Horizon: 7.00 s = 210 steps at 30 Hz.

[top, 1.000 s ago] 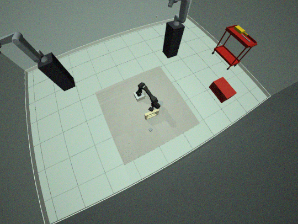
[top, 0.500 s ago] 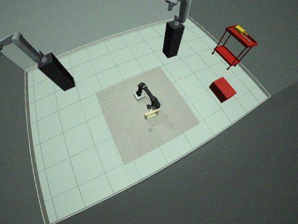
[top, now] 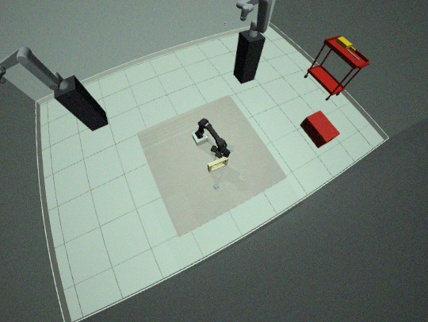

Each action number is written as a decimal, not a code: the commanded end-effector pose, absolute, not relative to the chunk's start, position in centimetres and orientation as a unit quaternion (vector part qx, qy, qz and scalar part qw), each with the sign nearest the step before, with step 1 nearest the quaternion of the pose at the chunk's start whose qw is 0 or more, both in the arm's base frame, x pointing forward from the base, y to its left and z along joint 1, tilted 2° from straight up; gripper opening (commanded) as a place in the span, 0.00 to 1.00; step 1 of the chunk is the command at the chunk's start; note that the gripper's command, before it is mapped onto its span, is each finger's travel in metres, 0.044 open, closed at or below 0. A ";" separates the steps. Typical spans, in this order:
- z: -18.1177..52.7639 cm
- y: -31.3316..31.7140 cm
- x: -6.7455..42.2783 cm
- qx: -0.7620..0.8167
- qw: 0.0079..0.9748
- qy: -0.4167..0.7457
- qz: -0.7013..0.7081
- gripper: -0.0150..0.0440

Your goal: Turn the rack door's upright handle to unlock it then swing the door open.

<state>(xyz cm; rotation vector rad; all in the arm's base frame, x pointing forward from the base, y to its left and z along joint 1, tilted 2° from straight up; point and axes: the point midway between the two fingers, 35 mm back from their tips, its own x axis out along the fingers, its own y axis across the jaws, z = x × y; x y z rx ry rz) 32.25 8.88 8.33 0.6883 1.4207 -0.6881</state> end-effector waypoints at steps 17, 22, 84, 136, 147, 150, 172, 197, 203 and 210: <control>8.3 8.8 32.2 0.558 0.453 0.428 -0.548 0.74; 8.3 8.8 32.2 0.558 0.453 0.428 -0.548 0.74; 8.1 6.0 27.4 0.354 0.624 0.598 -0.357 0.27; 8.2 -3.2 22.6 0.105 0.708 0.687 -0.124 0.27; 8.2 -5.3 22.4 0.055 0.714 0.694 -0.077 0.27; 8.3 -5.8 22.5 0.041 0.715 0.695 -0.064 0.27; 8.5 -9.8 23.1 -0.059 0.714 0.697 0.031 0.27; 8.5 -9.8 23.1 -0.059 0.714 0.697 0.031 0.74; 9.4 -9.8 23.2 -0.059 0.714 0.697 0.031 0.74; 10.4 -9.8 23.3 -0.059 0.714 0.697 0.031 0.74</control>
